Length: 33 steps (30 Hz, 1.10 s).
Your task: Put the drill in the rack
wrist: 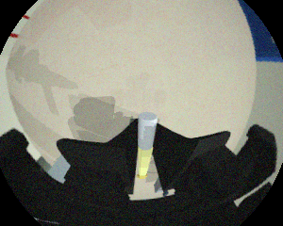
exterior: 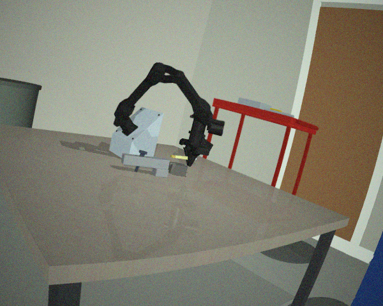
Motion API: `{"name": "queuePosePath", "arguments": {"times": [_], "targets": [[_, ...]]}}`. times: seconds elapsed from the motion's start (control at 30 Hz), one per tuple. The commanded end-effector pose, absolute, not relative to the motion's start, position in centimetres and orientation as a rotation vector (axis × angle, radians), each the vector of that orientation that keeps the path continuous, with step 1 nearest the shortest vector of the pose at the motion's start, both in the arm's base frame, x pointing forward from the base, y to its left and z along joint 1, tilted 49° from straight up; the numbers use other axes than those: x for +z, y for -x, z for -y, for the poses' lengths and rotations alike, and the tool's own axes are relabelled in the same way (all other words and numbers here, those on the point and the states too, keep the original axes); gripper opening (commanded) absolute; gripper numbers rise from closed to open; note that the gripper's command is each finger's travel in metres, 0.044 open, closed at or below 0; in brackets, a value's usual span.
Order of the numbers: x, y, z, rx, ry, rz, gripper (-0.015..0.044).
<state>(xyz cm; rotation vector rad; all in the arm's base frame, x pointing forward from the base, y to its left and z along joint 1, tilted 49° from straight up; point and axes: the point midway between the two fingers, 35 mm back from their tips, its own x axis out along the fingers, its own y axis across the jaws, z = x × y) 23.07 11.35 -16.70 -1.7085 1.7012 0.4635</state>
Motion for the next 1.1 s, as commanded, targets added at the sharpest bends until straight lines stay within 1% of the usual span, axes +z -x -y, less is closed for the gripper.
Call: {"name": "queuePosePath", "arguments": {"times": [0.0, 0.87, 1.07], "targets": [[-17.2, -23.1, -10.7, 0.464, 1.720, -1.697, 0.0000], [-19.0, -23.4, -8.8, 0.462, 1.721, -1.697, 0.0000], [-18.7, -23.4, -9.3, 0.464, 1.714, -1.692, 0.0157]]}}
